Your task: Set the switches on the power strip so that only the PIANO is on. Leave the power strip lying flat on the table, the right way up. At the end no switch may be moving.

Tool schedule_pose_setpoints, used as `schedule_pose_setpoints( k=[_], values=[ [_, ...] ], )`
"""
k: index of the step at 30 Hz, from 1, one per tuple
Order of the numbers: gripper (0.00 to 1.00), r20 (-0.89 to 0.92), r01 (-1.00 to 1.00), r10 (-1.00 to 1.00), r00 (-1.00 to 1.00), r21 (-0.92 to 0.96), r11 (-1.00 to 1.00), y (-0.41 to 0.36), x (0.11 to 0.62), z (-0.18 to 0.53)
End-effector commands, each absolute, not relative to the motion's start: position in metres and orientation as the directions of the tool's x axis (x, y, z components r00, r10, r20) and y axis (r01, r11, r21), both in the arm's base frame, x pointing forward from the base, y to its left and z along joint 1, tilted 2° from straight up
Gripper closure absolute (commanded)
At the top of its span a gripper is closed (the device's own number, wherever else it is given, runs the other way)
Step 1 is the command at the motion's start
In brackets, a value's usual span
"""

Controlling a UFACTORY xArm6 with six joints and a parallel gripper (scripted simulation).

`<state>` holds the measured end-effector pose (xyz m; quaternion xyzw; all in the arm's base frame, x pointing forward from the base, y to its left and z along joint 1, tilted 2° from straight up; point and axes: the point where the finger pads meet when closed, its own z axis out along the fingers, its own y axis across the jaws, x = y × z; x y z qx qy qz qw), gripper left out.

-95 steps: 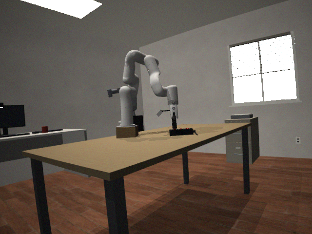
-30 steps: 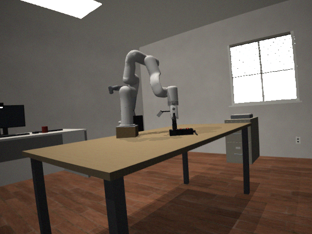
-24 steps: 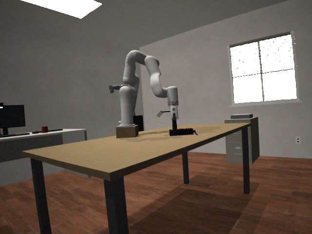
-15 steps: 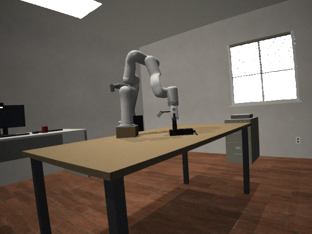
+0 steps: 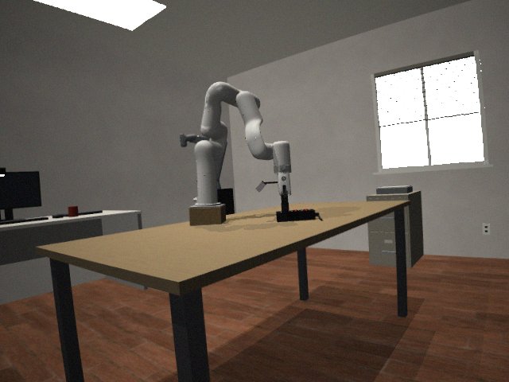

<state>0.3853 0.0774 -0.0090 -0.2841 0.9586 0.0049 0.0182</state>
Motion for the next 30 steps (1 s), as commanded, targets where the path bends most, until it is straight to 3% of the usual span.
schedule_pose_setpoints(
  k=[1, 30],
  values=[
    [1.00, -0.038, -0.545, -0.545, -0.838, -0.001, 0.838, 0.078, 0.386, -0.008],
    [1.00, -0.038, -0.545, -0.545, -0.838, -0.001, 0.838, 0.077, 0.384, 0.030]
  ],
)
